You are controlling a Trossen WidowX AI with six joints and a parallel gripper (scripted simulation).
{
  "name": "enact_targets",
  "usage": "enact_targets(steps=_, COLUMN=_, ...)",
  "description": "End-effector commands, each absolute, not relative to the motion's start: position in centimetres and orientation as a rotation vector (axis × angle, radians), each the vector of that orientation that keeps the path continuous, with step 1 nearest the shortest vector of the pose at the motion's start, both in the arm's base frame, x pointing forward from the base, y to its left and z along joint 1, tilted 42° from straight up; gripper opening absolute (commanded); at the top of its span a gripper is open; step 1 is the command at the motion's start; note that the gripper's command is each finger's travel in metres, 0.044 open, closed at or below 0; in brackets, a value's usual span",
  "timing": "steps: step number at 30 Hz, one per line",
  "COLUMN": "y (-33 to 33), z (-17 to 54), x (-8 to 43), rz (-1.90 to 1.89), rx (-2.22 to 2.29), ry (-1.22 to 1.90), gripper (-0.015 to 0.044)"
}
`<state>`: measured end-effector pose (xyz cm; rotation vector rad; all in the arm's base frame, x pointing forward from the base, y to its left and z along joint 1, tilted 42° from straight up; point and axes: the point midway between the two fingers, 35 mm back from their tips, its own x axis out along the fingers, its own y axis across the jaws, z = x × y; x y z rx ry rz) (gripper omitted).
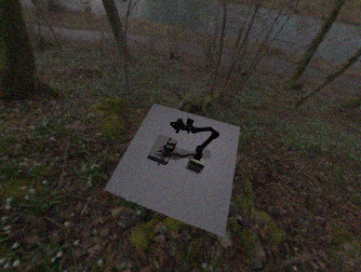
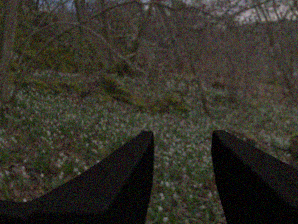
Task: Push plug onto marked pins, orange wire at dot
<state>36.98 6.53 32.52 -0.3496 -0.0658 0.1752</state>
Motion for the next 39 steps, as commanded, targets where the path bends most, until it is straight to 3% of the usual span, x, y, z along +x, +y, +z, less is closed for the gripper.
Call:
enact_targets(steps=1, y=4.8, z=32.6, x=35.8, rz=0.132, rx=-0.268, ry=-0.055, gripper=0.0115)
enact_targets(steps=15, y=-0.1, z=32.7, x=31.7, rz=-0.004, rx=-0.008, ry=-0.051, gripper=0.0115)
enact_targets(steps=39, y=-2.6, z=26.8, x=37.0, rz=-0.107, rx=-0.377, ry=0.426, gripper=0.0115)
